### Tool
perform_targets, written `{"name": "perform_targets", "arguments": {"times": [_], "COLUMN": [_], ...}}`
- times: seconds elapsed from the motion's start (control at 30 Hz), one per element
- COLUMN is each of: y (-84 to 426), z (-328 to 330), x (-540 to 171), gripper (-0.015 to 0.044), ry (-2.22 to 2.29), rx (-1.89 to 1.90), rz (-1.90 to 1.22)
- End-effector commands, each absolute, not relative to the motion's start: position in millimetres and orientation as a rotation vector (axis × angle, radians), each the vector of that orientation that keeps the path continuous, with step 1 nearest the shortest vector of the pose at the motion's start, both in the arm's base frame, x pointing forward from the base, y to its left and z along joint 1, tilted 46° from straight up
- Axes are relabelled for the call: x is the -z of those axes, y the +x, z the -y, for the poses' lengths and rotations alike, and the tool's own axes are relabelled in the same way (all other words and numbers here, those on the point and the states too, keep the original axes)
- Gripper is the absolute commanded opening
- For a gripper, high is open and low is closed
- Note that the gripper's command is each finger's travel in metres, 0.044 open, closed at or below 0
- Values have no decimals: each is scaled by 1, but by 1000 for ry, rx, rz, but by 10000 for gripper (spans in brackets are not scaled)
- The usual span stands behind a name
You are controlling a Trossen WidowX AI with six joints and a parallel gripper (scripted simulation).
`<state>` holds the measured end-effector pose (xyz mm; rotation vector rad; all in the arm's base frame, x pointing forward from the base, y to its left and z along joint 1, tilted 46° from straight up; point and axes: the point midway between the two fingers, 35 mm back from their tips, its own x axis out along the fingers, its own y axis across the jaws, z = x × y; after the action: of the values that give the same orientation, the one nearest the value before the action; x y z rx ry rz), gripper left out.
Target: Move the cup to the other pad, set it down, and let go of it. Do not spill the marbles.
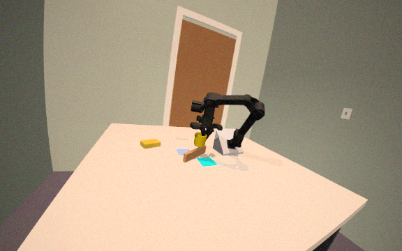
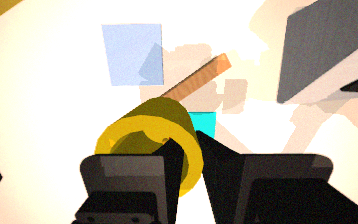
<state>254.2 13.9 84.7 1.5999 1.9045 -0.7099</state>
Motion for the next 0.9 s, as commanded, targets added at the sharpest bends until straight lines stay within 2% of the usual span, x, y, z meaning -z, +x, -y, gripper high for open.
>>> {"name": "perform_targets", "arguments": {"times": [0.0, 0.87], "y": [247, 217], "z": [-19, -42], "x": [-91, -122], "gripper": [0, 0], "ry": [1609, 1609], "rx": [716, 717], "rz": [-1906, -1908]}}
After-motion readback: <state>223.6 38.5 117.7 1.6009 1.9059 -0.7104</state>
